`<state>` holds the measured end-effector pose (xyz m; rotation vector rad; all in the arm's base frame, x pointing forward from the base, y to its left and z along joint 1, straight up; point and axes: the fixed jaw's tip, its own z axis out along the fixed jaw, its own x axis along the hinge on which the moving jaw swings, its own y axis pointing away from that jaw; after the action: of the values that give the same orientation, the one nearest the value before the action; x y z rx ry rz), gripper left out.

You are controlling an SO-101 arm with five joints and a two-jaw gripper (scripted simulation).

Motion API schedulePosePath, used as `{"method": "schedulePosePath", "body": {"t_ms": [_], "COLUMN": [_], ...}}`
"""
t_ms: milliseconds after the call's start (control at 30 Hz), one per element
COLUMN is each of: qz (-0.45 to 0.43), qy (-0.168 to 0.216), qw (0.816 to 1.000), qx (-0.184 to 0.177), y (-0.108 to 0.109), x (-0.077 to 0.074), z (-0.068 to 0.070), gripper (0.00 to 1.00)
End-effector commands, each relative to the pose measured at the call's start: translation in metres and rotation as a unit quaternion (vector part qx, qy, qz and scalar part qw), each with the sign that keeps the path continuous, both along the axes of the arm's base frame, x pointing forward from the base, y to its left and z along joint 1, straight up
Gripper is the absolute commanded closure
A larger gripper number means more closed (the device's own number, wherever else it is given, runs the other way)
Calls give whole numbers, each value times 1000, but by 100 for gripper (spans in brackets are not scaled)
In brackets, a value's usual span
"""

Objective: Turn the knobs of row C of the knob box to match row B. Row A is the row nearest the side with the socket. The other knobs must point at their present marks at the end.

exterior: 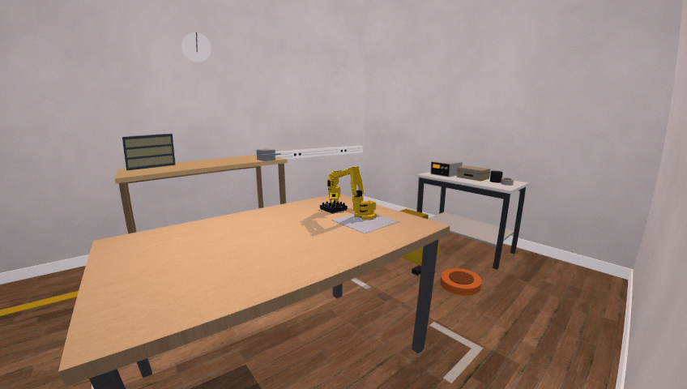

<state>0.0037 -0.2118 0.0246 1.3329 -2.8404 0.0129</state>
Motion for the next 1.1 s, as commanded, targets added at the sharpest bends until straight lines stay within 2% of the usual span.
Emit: {"method": "schedulePosePath", "body": {"t_ms": [0,1067], "qz": [-1,-1], "qy": [0,0], "qw": [1000,1000], "qx": [7,7], "y": [2,0], "x": [-2,0], "z": [-2,-1], "gripper": [90,91]}}
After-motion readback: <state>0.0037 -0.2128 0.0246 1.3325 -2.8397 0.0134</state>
